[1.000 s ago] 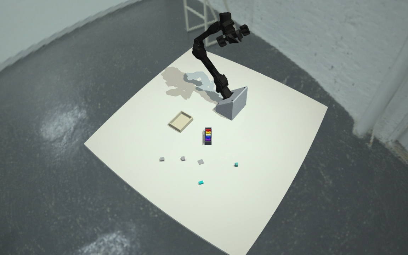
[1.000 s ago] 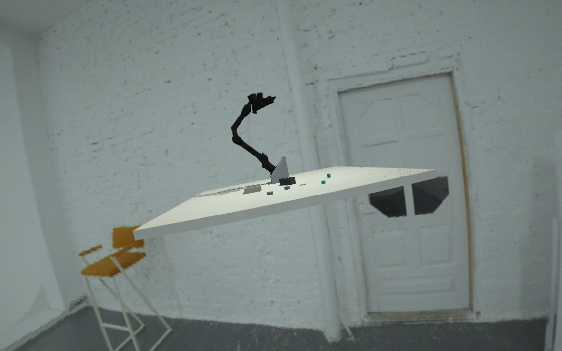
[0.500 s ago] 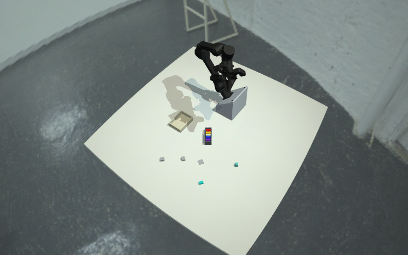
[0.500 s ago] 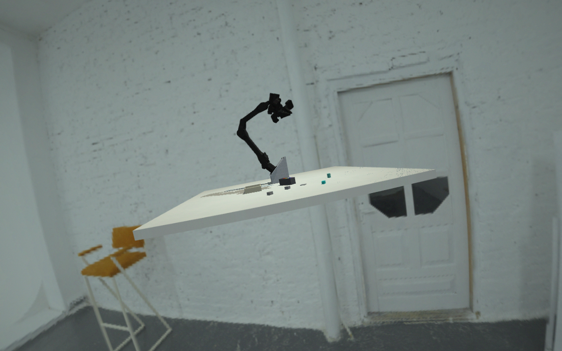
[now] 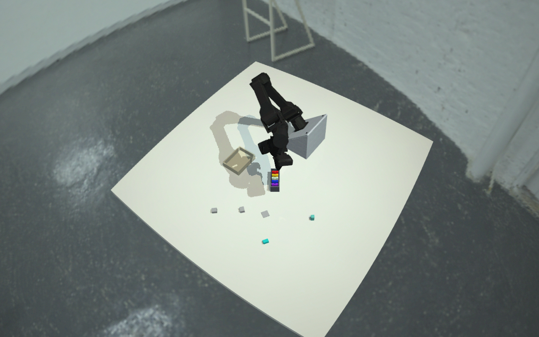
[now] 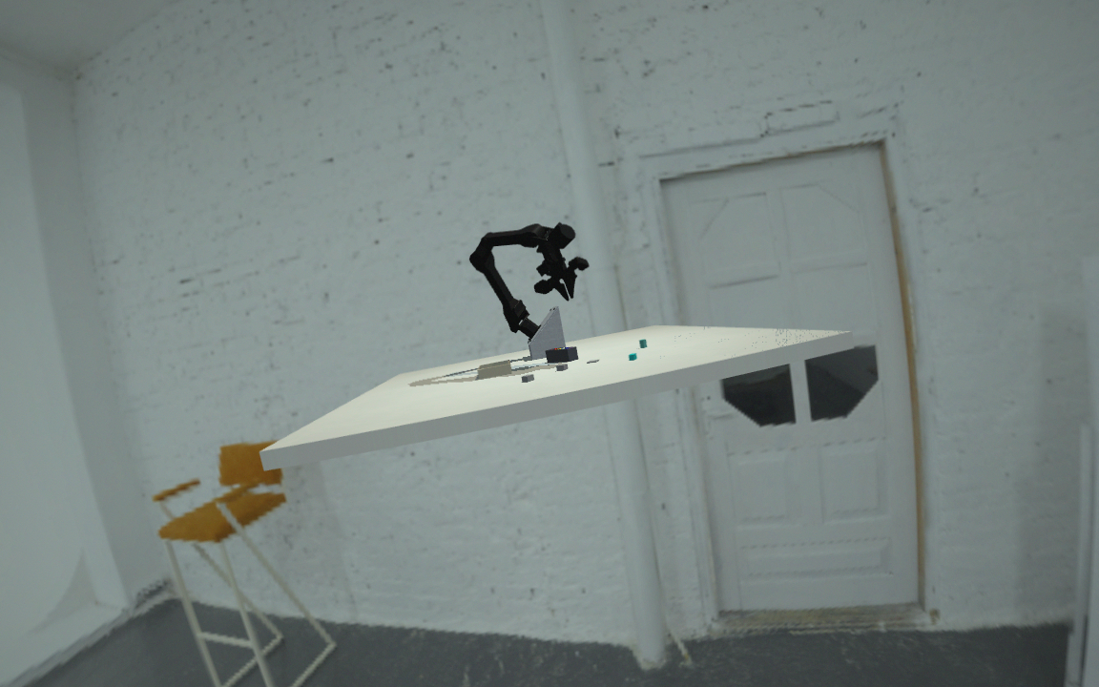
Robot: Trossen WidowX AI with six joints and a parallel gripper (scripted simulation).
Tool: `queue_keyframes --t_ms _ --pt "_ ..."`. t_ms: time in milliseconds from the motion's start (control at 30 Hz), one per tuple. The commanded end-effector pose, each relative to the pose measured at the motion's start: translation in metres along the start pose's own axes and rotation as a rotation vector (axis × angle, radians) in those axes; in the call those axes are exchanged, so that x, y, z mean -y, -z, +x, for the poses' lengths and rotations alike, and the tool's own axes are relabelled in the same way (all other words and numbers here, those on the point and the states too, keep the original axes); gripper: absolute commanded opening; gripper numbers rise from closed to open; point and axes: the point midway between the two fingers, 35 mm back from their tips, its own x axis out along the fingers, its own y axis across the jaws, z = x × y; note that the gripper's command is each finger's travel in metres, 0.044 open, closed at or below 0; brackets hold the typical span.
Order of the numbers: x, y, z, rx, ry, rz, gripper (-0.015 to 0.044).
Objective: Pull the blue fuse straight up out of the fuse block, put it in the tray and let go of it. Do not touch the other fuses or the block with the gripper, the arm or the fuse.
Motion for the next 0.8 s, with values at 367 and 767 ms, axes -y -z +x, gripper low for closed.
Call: queue_keyframes --t_ms 367,767 --pt "0.078 0.010 0.093 -0.139 0.354 0.287 0.0065" --pt "0.081 0.012 0.103 -0.139 0.354 0.287 0.0065"
